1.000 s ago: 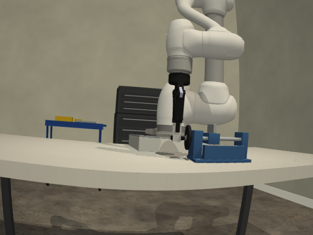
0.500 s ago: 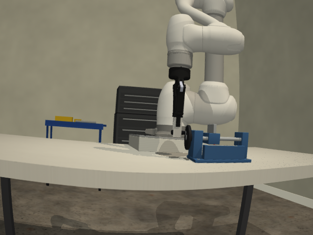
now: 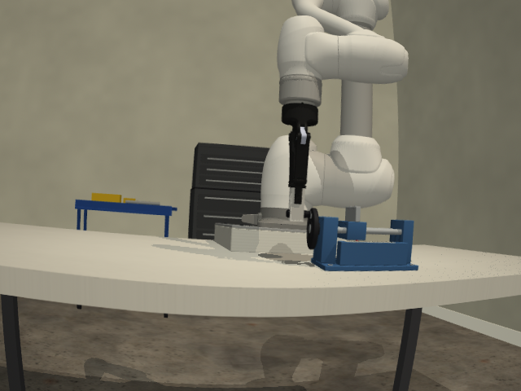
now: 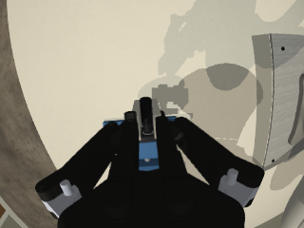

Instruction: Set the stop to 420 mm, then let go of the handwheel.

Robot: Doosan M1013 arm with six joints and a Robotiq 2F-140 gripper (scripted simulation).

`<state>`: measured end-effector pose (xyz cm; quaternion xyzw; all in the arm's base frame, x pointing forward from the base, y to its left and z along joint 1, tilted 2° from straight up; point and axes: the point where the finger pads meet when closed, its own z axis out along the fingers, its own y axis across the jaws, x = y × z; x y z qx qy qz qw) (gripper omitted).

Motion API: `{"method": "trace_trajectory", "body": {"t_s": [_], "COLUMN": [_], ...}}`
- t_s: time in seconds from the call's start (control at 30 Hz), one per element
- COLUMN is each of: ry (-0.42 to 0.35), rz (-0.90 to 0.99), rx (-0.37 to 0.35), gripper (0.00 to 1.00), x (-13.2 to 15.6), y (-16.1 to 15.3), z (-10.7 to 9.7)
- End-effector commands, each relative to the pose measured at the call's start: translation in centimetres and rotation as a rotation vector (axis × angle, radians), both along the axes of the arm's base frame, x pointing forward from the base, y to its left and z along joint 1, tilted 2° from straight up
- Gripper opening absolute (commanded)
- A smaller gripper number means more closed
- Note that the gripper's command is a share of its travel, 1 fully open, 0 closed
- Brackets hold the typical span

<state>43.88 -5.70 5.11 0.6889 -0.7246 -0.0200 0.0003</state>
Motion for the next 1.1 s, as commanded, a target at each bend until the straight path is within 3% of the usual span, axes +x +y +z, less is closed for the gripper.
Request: {"method": "trace_trajectory", "body": {"t_s": [0.0,1.07], "ry": [-0.003,-0.003], "rz": [0.004,0.004], "rx": [-0.004,-0.004], "gripper": [0.04,0.04], "x": [0.7,2.1], "y": [-0.1,-0.1], "z": [-0.2,-0.8]}}
